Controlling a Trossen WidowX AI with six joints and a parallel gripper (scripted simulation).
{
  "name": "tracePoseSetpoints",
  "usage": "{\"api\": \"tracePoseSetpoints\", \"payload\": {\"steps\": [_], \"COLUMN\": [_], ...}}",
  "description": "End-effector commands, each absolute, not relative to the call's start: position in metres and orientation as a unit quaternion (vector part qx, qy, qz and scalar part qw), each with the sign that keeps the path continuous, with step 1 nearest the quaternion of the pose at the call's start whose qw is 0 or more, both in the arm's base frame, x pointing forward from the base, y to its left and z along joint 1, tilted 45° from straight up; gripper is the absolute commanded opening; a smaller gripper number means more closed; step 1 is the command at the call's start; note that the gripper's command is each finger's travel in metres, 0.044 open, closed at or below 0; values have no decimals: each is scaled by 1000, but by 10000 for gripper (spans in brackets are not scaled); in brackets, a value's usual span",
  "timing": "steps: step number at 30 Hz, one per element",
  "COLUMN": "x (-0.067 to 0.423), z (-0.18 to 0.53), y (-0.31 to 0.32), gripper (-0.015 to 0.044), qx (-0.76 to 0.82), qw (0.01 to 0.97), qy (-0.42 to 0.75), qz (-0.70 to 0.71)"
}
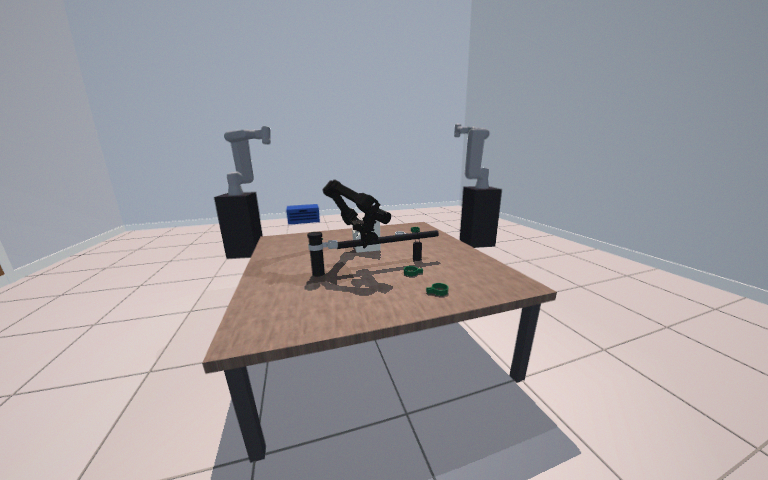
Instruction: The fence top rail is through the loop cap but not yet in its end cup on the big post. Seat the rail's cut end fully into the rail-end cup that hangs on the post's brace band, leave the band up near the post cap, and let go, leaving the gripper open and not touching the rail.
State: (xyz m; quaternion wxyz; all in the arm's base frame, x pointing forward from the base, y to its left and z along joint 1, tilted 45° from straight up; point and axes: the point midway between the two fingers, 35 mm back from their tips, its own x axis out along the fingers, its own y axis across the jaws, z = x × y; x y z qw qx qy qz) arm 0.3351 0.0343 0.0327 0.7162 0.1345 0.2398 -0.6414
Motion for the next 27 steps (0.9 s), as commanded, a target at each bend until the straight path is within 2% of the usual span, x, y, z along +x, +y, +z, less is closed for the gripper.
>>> {"api": "tracePoseSetpoints", "payload": {"steps": [1,27], "x": [342,348], "z": [48,60], "y": [35,31], "gripper": [0,0], "qx": [133,133], "qw": [725,725], "qy": [230,230], "qz": [-635,-635]}}
